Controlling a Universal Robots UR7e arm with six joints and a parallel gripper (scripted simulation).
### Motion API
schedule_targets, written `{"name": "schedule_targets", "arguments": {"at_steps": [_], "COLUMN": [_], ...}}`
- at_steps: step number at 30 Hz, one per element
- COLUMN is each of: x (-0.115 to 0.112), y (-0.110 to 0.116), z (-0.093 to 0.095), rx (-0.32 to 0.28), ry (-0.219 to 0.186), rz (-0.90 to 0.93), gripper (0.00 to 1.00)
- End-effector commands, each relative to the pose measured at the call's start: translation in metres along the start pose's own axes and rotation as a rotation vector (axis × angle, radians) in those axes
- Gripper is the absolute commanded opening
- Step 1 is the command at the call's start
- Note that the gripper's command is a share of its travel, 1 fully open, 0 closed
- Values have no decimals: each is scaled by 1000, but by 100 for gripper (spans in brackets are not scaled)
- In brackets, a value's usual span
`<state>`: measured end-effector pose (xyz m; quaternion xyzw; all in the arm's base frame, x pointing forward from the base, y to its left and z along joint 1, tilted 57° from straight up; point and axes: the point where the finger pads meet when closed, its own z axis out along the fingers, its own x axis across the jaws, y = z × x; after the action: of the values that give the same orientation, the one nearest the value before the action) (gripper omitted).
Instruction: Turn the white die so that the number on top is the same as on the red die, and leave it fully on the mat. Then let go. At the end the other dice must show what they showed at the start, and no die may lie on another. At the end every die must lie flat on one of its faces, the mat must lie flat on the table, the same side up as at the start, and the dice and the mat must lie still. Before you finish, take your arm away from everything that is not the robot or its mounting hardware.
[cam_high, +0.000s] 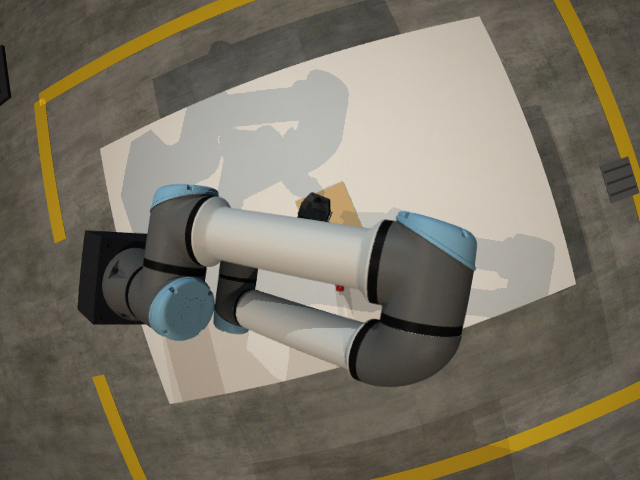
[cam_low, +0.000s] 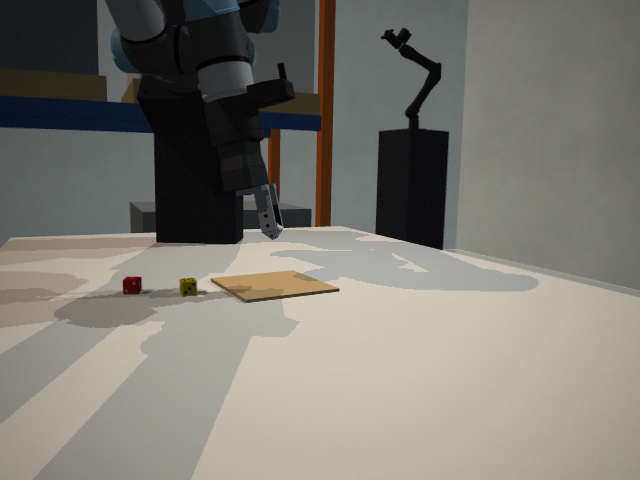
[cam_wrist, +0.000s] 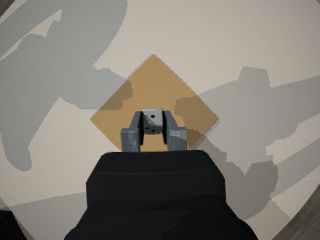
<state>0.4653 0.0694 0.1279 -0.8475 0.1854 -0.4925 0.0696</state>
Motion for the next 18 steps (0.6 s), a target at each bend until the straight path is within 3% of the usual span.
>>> {"name": "schedule_targets", "arguments": {"at_steps": [1,18], "x": [1,1], "y": [-1,0], "z": [-2,-2], "rx": [38,55], "ry": [8,7], "rz": [-3,-5], "gripper": [40,40]}}
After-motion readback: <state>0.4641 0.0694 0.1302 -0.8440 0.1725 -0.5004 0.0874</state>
